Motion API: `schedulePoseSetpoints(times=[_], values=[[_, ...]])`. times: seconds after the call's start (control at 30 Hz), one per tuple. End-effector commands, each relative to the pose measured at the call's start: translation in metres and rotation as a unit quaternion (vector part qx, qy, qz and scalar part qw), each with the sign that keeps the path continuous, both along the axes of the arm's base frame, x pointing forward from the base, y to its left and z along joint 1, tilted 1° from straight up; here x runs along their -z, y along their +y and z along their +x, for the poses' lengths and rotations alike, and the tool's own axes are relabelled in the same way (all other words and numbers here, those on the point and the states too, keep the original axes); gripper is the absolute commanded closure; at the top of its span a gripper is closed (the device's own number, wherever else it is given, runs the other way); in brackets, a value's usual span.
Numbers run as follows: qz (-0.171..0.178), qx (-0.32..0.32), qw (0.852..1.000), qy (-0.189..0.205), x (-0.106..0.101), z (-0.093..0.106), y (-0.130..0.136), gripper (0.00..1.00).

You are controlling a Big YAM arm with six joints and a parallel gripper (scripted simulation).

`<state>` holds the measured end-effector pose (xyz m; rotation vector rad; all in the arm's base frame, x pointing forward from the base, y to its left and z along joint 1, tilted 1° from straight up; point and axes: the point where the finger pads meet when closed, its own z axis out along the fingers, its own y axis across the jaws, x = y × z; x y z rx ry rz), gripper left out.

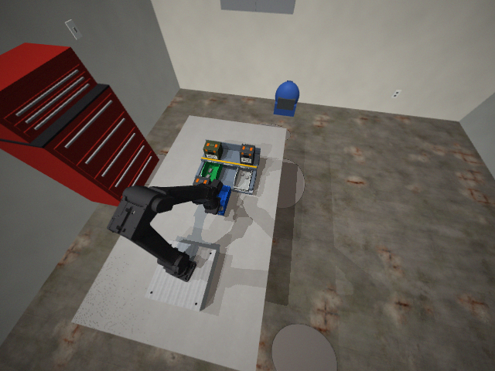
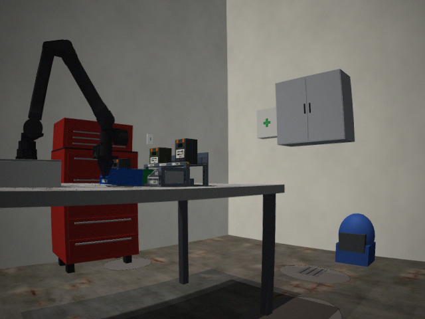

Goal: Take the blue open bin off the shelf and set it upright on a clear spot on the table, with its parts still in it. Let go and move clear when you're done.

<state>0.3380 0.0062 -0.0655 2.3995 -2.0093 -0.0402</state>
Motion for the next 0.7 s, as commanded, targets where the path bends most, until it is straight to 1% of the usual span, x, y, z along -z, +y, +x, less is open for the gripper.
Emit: schedulePoseSetpoints(times=[0.0,0.17,0.3,0.4,0.67], values=[[-0.001,0.002,1.000,-0.006,0.0025,0.0011,-0.0035,1.00],[-0.001,0.002,1.000,-0.001,0.0068,-0.0011,-0.0035,1.00],[-0.001,0.002,1.000,-0.007,0.0045,0.0011,-0.0035,1.00],[-0.001,0.002,1.000,-0.002,0.0083,-0.0009,-0.0034,1.00],[-0.001,0.002,1.000,-0.003,0.0085,-0.0004,-0.0034,1.00]])
